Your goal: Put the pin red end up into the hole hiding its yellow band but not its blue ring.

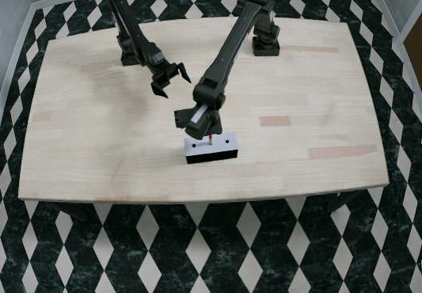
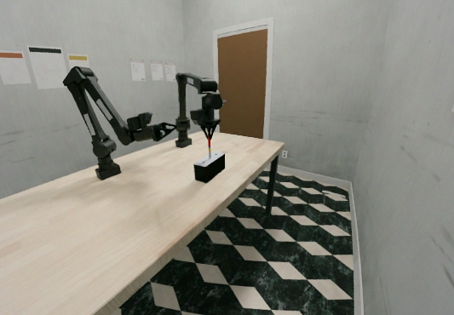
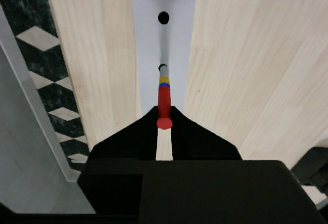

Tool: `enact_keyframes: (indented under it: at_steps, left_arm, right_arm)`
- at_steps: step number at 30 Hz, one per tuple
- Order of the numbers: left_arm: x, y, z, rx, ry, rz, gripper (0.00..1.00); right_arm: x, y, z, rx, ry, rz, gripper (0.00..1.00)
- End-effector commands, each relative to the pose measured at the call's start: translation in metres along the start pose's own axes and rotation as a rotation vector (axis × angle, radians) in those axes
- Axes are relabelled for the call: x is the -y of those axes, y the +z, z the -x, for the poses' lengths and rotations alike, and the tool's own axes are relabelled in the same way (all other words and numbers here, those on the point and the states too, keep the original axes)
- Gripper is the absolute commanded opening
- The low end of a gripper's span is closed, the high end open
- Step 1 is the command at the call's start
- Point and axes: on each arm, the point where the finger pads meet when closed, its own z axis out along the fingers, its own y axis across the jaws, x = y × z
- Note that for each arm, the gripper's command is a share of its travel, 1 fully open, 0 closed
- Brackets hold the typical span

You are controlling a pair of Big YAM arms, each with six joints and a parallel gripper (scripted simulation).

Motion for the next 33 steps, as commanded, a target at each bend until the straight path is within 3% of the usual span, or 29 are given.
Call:
enact_keyframes:
  at_steps: [1, 33]
  left_arm:
    - [-0.0089, -0.0231, 0.007, 0.026, -0.017, 0.036, 0.05]
    - [-0.0106, -0.0179, 0.0085, 0.012, 0.001, 0.016, 0.05]
  right_arm:
    - [0.0, 0.0081, 0.0091, 0.028, 0.004, -0.002, 1.0]
    - [0.0, 0.0081, 0.0091, 0.028, 0.004, -0.002, 1.0]
